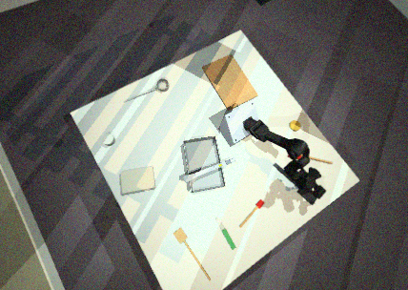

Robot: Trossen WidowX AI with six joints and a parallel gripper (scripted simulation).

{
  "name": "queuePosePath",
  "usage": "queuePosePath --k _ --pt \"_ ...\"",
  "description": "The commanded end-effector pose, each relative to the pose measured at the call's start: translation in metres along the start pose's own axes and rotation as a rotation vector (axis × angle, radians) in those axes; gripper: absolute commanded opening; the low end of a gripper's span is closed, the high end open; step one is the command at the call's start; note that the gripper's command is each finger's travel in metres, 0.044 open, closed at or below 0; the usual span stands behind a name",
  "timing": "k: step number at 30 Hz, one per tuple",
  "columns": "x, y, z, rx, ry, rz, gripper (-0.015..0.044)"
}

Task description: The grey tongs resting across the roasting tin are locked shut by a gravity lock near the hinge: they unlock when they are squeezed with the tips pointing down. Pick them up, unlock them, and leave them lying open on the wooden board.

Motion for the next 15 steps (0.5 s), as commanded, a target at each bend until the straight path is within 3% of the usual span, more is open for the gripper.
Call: queuePosePath --k 1,8,15 --pt "-0.028 0.036 0.016 0.124 0.054 0.032 0.026" --pt "-0.062 0.112 0.064 0.391 0.12 -0.197 0.026" --pt "-0.097 0.185 0.138 0.67 0.271 -0.47 0.026"
Point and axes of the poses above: the point midway between the two fingers, 35 mm back from their tips, its own z axis back along the fingers, its own x axis across the jaws, y = z × x, the point moved 4 cm from there along z, back along the fingers, and after that the axes turned 12 degrees about -z, right-handed, at the moved point
